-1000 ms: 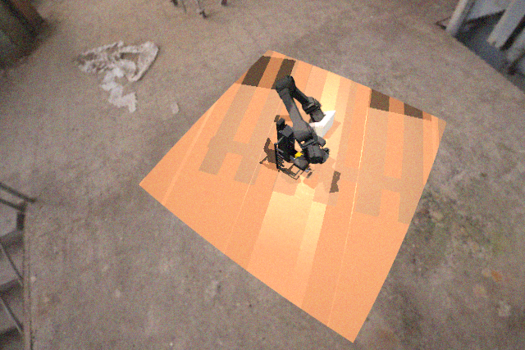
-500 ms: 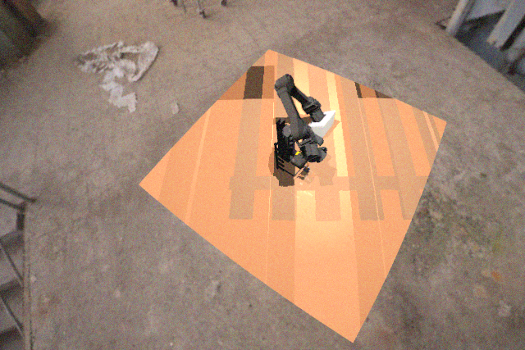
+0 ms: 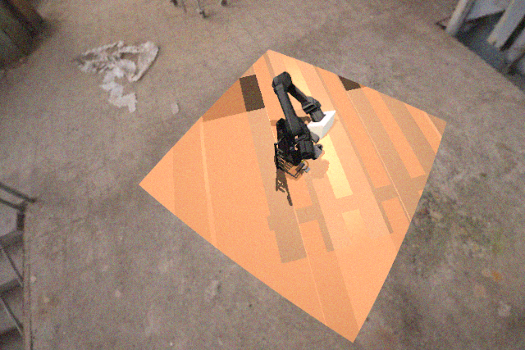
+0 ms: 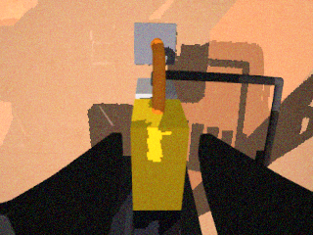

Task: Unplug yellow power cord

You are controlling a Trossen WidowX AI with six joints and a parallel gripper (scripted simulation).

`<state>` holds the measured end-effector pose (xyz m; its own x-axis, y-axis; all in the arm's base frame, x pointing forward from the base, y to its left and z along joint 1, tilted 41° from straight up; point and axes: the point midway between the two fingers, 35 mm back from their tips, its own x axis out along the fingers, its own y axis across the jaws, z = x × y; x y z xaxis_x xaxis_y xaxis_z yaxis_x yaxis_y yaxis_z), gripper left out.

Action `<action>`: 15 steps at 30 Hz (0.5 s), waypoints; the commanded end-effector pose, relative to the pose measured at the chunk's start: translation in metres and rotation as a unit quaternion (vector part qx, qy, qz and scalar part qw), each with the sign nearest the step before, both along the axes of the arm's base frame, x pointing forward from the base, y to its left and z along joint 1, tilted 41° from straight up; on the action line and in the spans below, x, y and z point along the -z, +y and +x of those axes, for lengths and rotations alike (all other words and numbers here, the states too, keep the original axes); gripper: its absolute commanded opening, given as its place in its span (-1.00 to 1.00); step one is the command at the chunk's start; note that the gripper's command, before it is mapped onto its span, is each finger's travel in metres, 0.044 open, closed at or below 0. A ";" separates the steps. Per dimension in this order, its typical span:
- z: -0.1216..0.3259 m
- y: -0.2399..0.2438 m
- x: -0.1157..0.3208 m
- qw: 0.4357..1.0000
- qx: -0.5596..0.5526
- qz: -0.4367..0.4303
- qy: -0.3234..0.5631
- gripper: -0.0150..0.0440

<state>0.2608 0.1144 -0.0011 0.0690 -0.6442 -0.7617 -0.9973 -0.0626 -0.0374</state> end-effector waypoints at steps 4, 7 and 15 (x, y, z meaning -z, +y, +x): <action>0.000 -0.005 -0.003 1.000 -0.002 -0.003 0.002 0.05; 0.000 -0.006 -0.001 1.000 -0.002 -0.003 0.002 0.05; 0.000 -0.012 0.006 1.000 -0.002 -0.003 0.002 0.05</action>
<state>0.2609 0.1042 -0.0052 0.0671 -0.6462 -0.7602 -0.9974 -0.0623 -0.0351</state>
